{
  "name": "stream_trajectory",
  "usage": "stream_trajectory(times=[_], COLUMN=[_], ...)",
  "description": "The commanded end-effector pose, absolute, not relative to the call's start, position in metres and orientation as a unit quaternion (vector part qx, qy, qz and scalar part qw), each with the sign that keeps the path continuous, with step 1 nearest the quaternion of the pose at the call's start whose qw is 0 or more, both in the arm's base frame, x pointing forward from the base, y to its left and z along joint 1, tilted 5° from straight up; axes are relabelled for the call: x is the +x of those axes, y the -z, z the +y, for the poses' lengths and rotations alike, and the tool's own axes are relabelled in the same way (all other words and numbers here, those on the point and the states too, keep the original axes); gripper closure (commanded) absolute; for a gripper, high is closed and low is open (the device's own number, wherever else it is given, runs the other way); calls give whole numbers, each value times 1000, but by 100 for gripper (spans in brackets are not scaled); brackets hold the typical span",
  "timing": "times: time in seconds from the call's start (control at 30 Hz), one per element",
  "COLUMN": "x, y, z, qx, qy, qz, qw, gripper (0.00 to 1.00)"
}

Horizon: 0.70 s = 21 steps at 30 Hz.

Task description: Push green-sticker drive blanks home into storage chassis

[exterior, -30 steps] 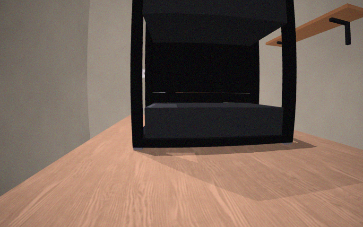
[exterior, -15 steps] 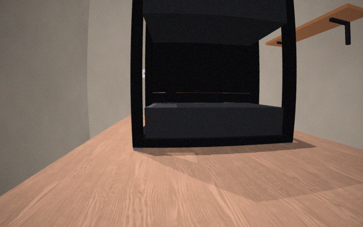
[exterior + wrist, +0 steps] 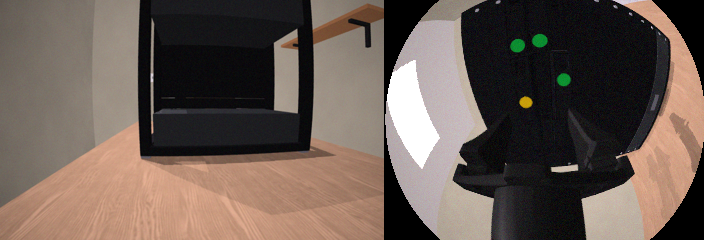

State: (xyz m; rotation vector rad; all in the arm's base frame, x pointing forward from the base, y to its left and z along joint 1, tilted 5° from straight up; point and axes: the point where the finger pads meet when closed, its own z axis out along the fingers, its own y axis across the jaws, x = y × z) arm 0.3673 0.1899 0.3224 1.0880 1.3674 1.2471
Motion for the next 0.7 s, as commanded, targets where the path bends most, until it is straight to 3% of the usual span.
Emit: stream_trajectory(times=[0.0, 0.5, 0.67], x=[367, 368, 371], y=[-324, -324, -331], z=[190, 189, 161], qx=[445, 445, 445], qy=[-512, -512, -512], qz=[559, 559, 559], qw=[477, 477, 477], gripper=[0, 0, 0])
